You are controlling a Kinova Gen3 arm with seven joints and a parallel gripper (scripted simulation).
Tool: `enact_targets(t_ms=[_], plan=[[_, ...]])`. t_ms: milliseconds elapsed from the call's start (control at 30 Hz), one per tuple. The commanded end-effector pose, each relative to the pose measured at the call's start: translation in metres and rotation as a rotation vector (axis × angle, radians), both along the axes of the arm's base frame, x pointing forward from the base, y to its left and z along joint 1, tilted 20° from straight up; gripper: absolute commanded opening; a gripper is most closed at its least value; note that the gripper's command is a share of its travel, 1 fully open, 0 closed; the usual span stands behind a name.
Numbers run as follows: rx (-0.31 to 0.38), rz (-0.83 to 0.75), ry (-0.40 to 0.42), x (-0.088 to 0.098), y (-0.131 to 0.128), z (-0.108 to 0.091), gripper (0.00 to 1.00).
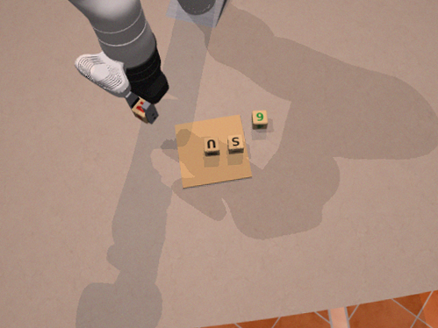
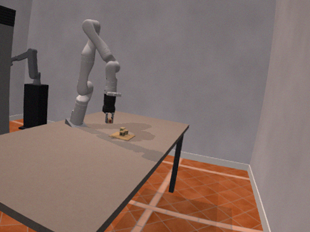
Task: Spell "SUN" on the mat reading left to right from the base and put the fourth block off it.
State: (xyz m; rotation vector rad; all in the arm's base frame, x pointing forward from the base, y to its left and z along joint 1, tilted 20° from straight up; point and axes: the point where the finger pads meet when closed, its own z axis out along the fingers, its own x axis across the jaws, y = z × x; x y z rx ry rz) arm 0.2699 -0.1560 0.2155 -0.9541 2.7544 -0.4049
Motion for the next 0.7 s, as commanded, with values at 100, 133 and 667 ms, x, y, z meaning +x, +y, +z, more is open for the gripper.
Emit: enact_targets(t_ms=[100,133,667], plan=[[-0.051,0.192,0.036,0.011,0.007,0.002,0.57],[-0.062,0.23,0.044,0.013,0.008,0.003,0.57],[-0.223,0.79,0.156,0.035,0.024,0.006,0.57]])
